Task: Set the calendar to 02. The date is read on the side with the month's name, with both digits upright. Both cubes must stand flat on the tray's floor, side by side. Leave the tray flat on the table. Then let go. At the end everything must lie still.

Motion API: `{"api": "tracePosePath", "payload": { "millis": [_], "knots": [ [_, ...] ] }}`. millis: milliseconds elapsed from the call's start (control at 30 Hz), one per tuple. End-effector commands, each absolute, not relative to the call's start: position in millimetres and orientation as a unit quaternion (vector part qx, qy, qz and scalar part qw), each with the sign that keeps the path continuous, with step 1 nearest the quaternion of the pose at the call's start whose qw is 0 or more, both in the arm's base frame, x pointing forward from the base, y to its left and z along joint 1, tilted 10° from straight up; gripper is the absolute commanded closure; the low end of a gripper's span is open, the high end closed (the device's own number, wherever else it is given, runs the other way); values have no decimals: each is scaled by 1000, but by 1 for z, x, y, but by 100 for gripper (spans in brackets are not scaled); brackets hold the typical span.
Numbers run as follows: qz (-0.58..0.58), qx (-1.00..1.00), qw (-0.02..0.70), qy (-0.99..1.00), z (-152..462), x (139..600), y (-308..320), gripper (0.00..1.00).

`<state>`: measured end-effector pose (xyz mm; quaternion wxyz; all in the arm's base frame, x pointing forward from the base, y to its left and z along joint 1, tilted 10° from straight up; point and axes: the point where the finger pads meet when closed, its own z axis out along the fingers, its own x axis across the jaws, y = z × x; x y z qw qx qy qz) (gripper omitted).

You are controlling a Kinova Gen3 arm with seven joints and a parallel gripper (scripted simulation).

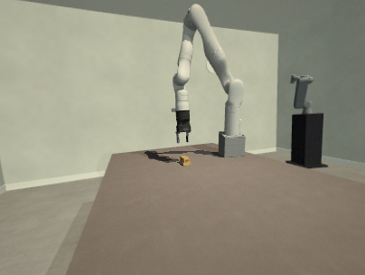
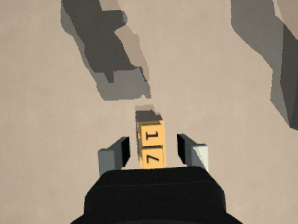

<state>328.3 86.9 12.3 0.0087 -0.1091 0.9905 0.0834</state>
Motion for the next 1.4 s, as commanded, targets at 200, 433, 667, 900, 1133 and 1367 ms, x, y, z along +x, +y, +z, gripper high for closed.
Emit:
{"api": "tracePosePath", "payload": {
  "millis": [200,433,667,900,1133,1367],
  "knots": [
    [84,-106,14,991,53,332,80,0],
    [84,-106,14,991,69,332,77,0],
    [84,-106,11,991,74,331,76,0],
    [84,-106,11,991,74,331,76,0],
    [84,-106,11,991,74,331,76,0],
    [84,-106,11,991,74,331,76,0]
  ]
}}
